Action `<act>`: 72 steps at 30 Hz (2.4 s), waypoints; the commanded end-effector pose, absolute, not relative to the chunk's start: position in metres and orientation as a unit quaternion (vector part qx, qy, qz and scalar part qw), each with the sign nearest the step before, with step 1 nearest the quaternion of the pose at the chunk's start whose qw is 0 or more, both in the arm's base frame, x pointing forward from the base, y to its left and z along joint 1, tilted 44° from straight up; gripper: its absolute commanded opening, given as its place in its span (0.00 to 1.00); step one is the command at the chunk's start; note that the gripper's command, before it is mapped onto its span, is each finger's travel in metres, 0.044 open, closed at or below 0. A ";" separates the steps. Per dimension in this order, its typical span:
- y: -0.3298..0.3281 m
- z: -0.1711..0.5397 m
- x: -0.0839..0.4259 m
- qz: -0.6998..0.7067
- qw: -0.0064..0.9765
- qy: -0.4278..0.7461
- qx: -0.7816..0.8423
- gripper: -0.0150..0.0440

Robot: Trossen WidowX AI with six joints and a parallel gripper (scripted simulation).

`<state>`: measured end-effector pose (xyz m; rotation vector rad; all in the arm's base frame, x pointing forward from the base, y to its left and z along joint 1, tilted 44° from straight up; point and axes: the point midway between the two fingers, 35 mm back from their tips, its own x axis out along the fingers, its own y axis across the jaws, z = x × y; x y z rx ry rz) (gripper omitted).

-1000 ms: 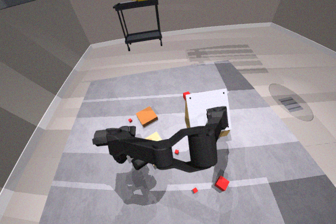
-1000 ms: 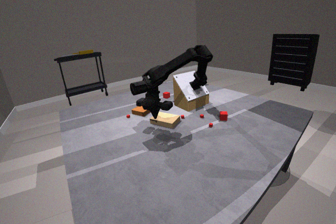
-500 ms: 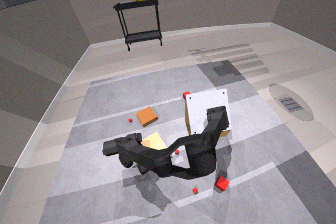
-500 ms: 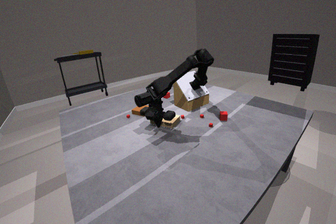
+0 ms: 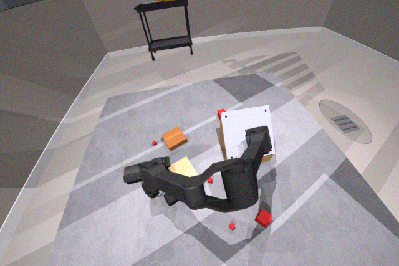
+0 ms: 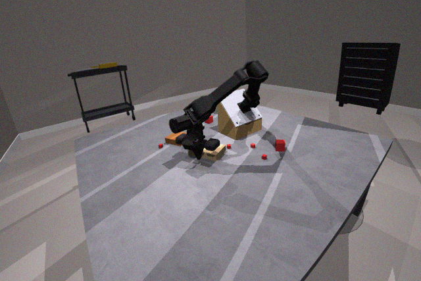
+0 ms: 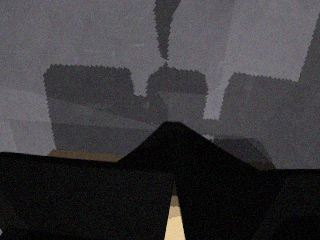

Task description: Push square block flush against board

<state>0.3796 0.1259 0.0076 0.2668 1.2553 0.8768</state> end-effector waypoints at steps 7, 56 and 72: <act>0.123 0.004 0.372 0.394 0.712 0.569 0.121 0.25; 0.113 -0.008 0.341 0.393 0.711 0.570 0.121 0.25; 0.110 -0.012 0.331 0.393 0.711 0.570 0.121 0.25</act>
